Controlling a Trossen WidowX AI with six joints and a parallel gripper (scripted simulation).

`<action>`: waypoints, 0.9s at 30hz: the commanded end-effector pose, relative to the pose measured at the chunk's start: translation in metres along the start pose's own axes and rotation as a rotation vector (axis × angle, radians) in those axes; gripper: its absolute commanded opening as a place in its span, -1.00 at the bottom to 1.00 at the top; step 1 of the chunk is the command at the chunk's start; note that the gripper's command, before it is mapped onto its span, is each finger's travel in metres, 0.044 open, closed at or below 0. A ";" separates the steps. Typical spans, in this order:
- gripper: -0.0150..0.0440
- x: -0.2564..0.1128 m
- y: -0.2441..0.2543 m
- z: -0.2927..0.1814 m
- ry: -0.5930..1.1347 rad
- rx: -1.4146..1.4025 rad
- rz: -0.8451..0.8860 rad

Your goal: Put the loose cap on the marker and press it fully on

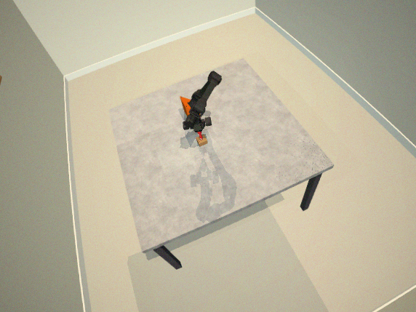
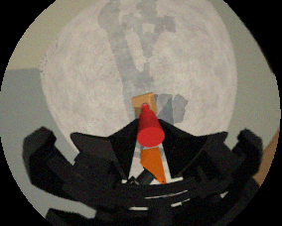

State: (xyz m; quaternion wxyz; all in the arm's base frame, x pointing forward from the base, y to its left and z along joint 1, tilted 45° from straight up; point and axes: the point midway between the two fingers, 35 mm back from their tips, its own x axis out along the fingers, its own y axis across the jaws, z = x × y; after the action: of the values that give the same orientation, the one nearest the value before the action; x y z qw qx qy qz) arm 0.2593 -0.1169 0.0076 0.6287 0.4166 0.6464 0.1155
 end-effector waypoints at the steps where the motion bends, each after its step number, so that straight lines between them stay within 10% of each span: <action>1: -0.49 0.006 0.001 -0.001 0.004 0.005 0.003; 27: -0.49 0.048 0.001 -0.001 0.004 0.004 0.005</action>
State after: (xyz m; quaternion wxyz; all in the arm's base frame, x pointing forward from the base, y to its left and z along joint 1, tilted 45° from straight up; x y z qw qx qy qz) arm 0.2655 -0.0867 -0.0228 0.6275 0.4180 0.6464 0.1169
